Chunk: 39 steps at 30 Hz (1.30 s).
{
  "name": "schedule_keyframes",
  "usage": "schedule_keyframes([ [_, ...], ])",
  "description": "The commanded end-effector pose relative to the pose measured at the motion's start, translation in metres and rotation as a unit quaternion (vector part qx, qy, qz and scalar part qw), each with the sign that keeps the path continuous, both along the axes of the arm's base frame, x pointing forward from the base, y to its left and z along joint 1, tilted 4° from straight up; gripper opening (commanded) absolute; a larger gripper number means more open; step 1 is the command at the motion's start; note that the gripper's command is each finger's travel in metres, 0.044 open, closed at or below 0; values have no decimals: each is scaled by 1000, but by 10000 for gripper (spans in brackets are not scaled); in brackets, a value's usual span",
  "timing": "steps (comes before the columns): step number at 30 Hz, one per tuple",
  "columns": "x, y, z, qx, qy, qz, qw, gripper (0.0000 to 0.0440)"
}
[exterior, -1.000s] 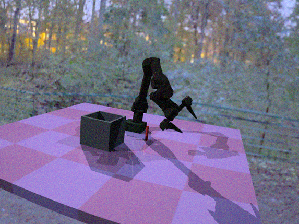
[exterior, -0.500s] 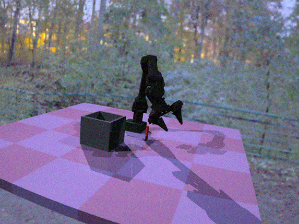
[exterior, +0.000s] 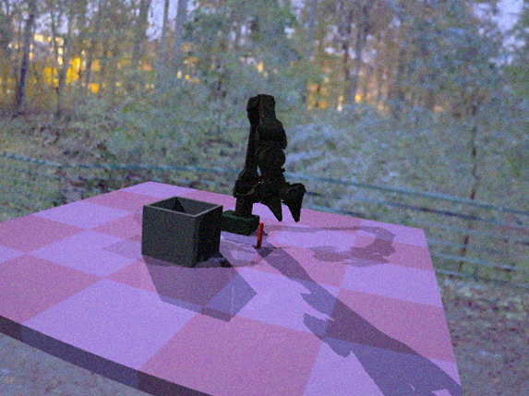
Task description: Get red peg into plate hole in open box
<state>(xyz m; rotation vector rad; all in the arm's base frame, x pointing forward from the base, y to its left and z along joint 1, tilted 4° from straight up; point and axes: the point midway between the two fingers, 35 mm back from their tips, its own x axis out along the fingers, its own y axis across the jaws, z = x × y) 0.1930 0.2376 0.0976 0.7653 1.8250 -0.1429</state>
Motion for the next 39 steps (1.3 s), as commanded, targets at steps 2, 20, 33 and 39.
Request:
schedule_keyframes([
  [2,-15,-20,-1,-47,19,-50,997,440],
  [20,-65,-83,-6,-196,45,-196,960,440],
  [33,-68,-96,-40,-241,31,-233,941,440],
  [39,-66,-99,-59,-251,24,-251,935,440],
])
